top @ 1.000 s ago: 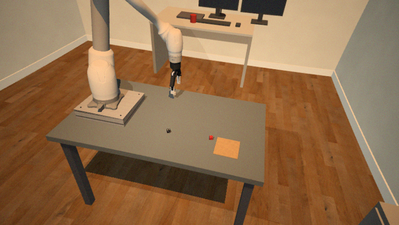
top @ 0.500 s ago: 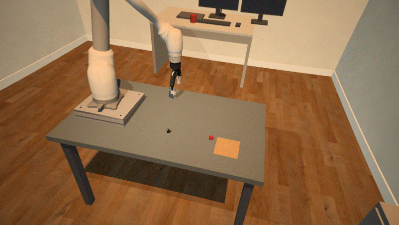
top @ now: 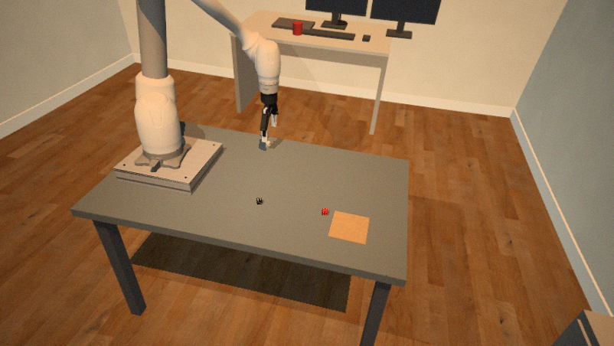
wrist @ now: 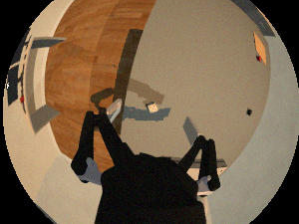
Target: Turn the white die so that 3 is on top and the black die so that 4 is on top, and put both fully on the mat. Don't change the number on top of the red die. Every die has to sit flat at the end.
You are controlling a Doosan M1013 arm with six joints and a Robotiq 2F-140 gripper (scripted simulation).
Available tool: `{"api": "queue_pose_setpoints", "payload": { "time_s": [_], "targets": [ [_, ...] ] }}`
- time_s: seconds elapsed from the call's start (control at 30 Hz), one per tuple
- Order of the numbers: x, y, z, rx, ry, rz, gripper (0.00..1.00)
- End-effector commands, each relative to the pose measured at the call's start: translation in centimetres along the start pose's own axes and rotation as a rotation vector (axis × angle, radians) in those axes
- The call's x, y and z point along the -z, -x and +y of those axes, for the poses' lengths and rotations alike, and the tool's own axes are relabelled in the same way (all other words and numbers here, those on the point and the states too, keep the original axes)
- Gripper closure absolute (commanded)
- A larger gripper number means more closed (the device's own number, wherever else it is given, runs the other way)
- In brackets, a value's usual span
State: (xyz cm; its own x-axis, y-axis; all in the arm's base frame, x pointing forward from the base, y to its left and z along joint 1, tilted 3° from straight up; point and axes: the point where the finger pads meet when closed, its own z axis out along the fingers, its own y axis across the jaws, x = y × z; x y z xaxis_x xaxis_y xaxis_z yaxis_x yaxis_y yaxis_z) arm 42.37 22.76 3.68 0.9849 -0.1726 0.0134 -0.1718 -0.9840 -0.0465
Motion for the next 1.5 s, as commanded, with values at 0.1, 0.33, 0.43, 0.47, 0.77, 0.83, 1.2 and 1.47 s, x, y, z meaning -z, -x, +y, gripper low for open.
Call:
{"api": "queue_pose_setpoints", "payload": {
  "time_s": [0.1, 0.33, 0.43, 0.47, 0.77, 0.83, 1.2, 1.47],
  "targets": [
    [3.0, -0.2, 0.0, 0.001, 0.003, 0.004, 0.0],
    [7.4, -0.1, 0.0, 0.001, 0.003, 0.004, 0.0],
    [8.0, -0.1, 0.0, 0.001, 0.003, 0.004, 0.0],
    [8.1, -0.1, 0.0, 0.001, 0.003, 0.004, 0.0],
    [8.1, -0.1, 0.0, 0.001, 0.003, 0.004, 0.0],
    [8.1, -0.1, 0.0, 0.001, 0.003, 0.004, 0.0],
    [8.1, -0.1, 0.0, 0.001, 0.003, 0.004, 0.0],
    [8.1, -0.1, 0.0, 0.001, 0.003, 0.004, 0.0]
  ]
}}
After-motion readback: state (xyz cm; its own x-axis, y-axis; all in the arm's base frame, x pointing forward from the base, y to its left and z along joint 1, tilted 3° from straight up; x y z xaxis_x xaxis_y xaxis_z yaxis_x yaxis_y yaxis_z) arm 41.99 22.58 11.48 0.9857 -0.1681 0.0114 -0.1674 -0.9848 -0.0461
